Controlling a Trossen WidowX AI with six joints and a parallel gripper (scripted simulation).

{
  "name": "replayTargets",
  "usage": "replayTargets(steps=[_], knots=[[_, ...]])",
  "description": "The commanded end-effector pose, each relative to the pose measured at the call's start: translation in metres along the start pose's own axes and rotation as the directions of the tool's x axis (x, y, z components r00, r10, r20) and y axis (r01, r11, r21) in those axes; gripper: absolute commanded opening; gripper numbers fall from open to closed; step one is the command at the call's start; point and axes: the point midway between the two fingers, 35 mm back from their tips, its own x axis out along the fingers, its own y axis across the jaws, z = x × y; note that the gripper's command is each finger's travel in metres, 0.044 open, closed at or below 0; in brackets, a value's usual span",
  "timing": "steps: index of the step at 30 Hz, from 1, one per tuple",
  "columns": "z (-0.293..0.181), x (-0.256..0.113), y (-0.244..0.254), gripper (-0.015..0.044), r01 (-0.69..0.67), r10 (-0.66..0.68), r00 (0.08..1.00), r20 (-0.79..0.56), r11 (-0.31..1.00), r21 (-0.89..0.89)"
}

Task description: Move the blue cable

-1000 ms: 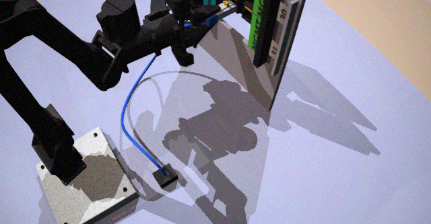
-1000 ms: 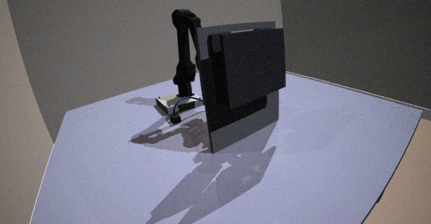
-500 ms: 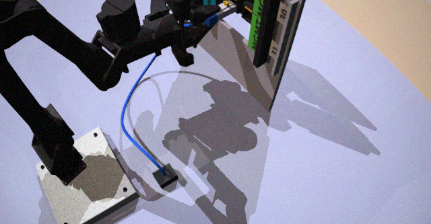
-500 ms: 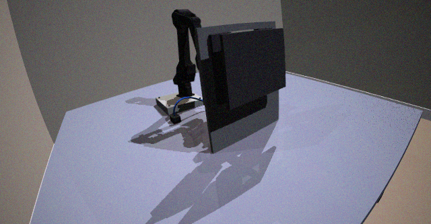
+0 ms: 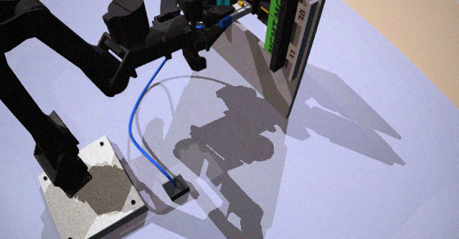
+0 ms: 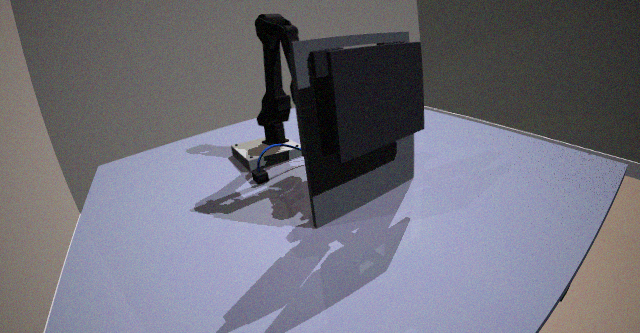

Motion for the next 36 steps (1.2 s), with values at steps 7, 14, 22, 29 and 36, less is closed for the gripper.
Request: replayTargets(steps=[7,14,22,29,36], knots=[[0.0017,0.0017,-0.0006,0.0000,-0.001,0.001,1.000,0.004,1.000,-0.001],[0.0005,-0.0019,0.0000,0.0000,-0.001,0.001,1.000,0.002,1.000,-0.001],[0.0007,-0.0035,0.0000,0.0000,0.000,0.000,1.000,0.004,1.000,0.000],[-0.0003,-0.0033,-0.0012,0.0000,0.001,-0.001,1.000,0.004,1.000,0.000],[-0.0003,-0.0033,-0.0012,0.0000,0.001,-0.001,1.000,0.004,1.000,0.000]])
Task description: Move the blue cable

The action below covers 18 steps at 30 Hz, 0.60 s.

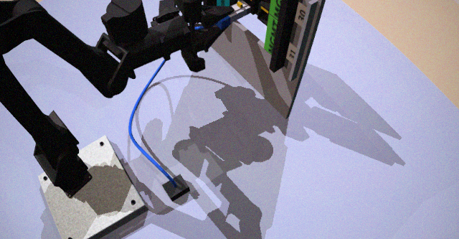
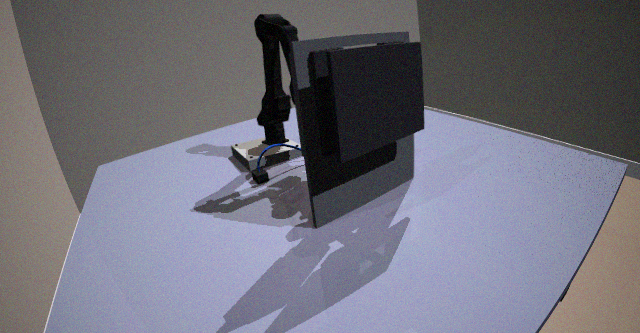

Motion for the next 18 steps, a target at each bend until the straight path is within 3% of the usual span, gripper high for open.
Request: replayTargets(steps=[1,18], knots=[[0.0005,-0.0001,-0.0004,0.0000,0.001,-0.001,1.000,0.004,1.000,0.000],[0.0012,0.0032,-0.0002,0.0000,0.003,-0.003,1.000,0.004,1.000,0.001]])
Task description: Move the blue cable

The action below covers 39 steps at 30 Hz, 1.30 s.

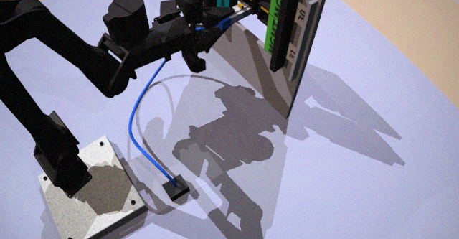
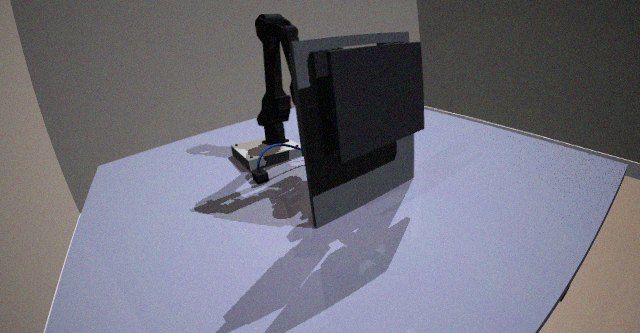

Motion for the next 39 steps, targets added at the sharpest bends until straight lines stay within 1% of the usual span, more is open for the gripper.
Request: replayTargets(steps=[1,39], knots=[[0.0014,0.0015,-0.0034,0.0000,0.011,-0.011,1.000,0.006,1.000,0.004],[0.0030,0.0061,-0.0060,0.0000,0.014,-0.014,1.000,0.006,1.000,0.005]])
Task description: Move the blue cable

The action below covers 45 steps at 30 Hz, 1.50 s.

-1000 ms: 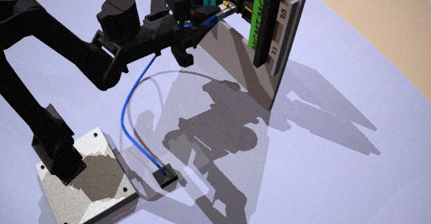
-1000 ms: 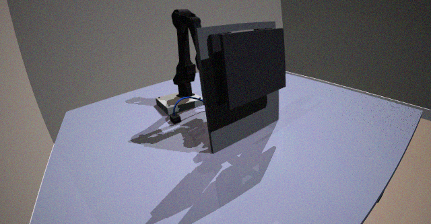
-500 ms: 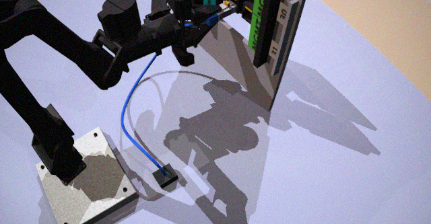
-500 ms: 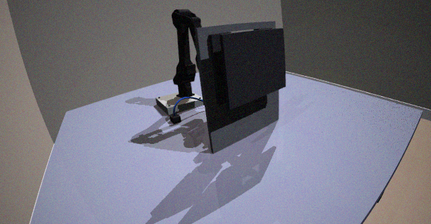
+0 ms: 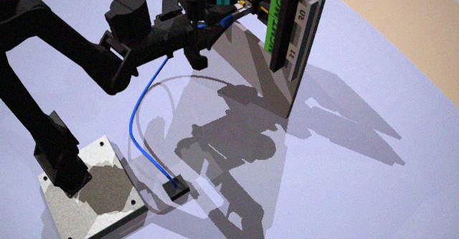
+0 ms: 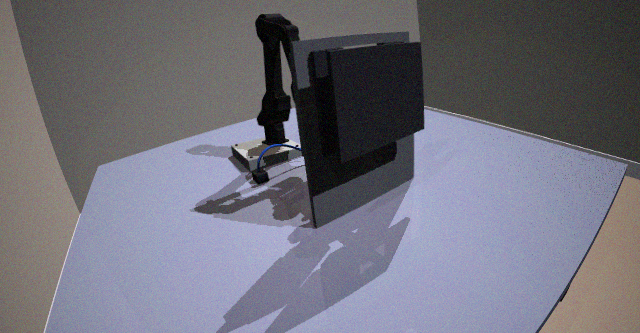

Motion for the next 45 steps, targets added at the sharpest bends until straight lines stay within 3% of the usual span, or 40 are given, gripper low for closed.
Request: replayTargets(steps=[1,45], knots=[[0.0014,0.0016,-0.0027,0.0000,0.008,-0.008,1.000,0.006,1.000,0.003],[0.0025,0.0074,-0.0032,0.0000,0.011,-0.011,1.000,0.006,1.000,0.004]])
